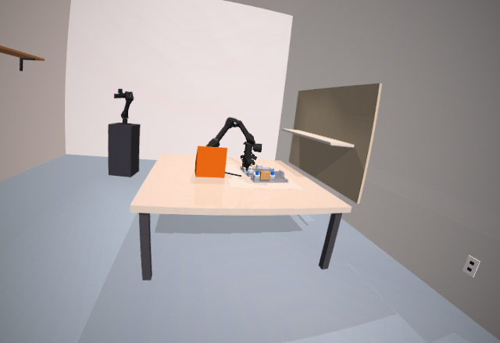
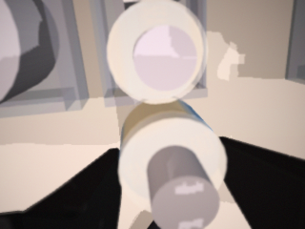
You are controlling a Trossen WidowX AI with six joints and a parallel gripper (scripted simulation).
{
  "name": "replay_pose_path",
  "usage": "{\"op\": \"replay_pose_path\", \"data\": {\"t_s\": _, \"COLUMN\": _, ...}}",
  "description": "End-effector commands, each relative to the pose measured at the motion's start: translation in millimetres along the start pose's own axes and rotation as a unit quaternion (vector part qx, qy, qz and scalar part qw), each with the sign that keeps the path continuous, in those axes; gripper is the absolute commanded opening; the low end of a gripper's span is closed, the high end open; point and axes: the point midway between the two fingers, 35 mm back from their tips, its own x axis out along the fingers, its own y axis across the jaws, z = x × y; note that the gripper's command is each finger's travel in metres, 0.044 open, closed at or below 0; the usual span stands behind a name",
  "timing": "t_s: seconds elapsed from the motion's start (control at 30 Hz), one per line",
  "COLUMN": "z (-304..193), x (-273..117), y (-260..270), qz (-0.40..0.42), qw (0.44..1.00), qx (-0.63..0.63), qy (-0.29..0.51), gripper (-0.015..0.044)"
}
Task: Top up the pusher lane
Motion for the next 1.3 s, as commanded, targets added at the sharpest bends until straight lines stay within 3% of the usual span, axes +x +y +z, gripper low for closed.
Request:
{"op": "replay_pose_path", "data": {"t_s": 0.0, "z": 5, "x": -1, "y": 0, "qz": 0.001, "qw": 1.0, "qx": -0.001, "qy": -0.005, "gripper": 0.0}}
{"op": "replay_pose_path", "data": {"t_s": 1.27, "z": 20, "x": -1, "y": 0, "qz": 0.001, "qw": 1.0, "qx": -0.001, "qy": -0.005, "gripper": 0.0}}
